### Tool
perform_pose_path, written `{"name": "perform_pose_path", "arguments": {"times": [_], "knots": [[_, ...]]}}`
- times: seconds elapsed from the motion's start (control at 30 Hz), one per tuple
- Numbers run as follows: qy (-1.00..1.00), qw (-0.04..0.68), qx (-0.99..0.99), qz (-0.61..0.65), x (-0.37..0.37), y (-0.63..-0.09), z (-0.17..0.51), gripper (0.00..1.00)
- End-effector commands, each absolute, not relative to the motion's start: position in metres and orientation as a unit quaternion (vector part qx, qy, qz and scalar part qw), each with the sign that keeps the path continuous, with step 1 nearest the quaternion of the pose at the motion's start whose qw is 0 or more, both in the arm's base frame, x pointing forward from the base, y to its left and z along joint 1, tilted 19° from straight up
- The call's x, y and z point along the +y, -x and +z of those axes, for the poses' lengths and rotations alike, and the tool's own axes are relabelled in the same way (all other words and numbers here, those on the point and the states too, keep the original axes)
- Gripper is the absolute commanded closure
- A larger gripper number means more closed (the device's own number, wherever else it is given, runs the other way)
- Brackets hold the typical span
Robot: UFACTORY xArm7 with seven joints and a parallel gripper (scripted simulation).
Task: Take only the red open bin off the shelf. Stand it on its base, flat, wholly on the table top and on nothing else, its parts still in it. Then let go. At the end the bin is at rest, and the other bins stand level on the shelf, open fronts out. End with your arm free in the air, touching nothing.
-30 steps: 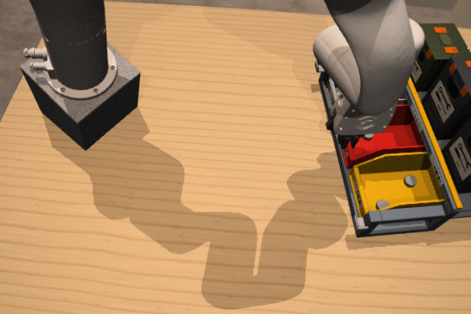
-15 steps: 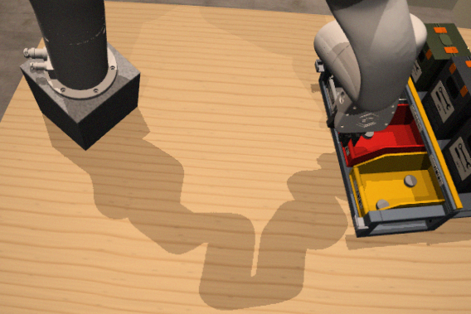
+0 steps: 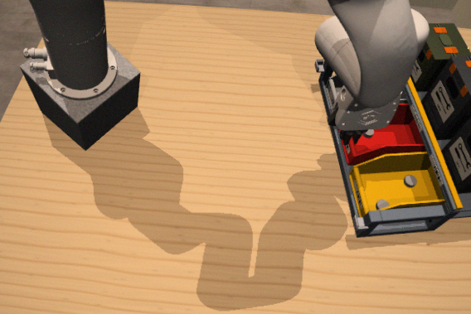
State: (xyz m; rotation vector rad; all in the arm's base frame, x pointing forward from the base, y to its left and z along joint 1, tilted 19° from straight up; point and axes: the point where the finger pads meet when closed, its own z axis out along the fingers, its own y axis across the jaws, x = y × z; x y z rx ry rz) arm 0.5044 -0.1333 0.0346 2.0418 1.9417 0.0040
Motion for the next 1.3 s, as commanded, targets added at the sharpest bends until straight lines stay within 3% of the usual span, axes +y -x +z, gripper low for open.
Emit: {"name": "perform_pose_path", "arguments": {"times": [0.0, 1.27], "knots": [[-0.715, 0.163, 0.68, 0.003, -0.133, -0.506, 0.036, 1.0], [-0.715, 0.163, 0.68, 0.003, -0.13, -0.474, 0.04, 1.0]]}}
